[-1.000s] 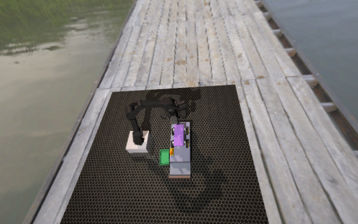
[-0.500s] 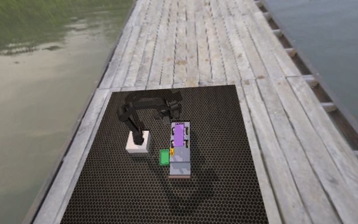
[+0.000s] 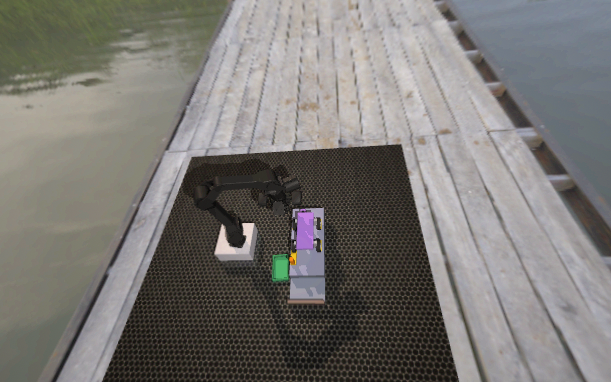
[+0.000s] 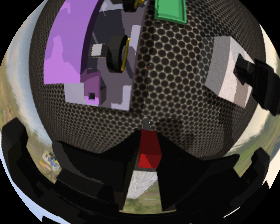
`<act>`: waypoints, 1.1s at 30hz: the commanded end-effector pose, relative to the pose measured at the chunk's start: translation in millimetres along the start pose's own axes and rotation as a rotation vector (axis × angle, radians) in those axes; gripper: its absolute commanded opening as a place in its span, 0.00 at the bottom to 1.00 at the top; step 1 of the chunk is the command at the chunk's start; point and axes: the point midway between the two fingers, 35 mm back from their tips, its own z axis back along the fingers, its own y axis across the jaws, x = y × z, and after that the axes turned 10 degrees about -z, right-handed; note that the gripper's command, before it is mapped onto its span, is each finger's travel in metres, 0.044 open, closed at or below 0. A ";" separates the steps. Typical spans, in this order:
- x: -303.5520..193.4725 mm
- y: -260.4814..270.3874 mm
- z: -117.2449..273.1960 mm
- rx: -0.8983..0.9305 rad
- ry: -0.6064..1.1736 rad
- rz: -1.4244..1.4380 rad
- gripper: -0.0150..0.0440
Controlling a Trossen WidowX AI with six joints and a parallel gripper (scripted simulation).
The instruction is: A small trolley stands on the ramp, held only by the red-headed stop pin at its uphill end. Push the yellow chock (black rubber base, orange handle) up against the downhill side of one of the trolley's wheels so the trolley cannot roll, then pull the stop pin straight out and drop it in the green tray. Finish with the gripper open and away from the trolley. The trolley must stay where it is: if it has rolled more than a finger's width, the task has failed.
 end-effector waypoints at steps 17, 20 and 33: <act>71.4 14.1 7.4 0.007 0.001 0.004 0.25; 82.3 16.3 9.1 0.008 0.000 0.004 0.25; 129.0 24.6 17.3 0.008 -0.004 0.004 0.25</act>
